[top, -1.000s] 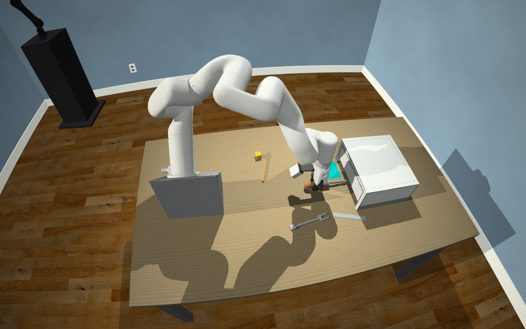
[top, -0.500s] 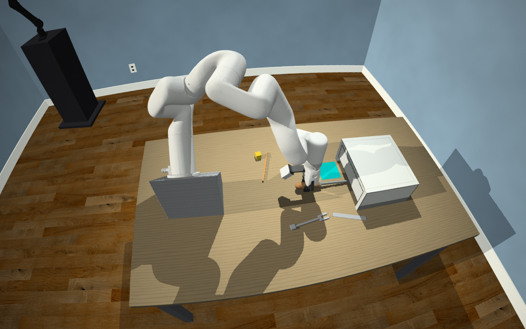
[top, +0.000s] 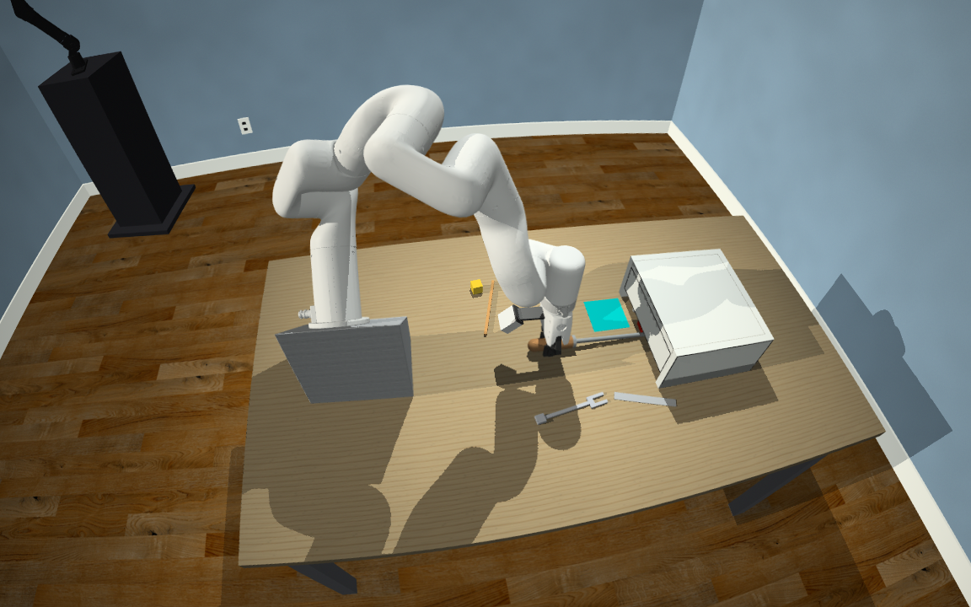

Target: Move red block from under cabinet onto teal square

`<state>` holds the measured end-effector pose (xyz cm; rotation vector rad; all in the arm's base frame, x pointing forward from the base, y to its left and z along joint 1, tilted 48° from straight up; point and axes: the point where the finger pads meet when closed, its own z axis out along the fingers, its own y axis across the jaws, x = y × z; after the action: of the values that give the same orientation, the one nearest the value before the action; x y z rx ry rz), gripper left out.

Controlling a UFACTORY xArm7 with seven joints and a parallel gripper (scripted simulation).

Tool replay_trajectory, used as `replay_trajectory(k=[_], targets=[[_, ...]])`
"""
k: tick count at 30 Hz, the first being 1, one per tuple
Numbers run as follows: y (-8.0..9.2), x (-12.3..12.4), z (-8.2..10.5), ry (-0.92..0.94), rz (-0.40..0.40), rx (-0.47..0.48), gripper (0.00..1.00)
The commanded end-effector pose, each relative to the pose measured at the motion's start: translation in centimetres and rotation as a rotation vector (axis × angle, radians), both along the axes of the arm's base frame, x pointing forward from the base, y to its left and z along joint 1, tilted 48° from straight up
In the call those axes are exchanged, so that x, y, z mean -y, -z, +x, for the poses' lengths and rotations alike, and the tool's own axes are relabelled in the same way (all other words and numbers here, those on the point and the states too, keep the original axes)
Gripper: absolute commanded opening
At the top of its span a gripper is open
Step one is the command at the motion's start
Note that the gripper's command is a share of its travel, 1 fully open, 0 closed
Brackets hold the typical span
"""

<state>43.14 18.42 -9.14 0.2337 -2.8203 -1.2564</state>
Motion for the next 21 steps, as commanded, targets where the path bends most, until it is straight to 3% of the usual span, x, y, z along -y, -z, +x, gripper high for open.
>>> replay_trajectory(k=[1, 21], targets=[[0.0, 0.3, -0.9, 0.003, -0.002, 0.003, 0.0], [0.1, 0.9, -5.0, 0.002, -0.002, 0.004, 0.0]])
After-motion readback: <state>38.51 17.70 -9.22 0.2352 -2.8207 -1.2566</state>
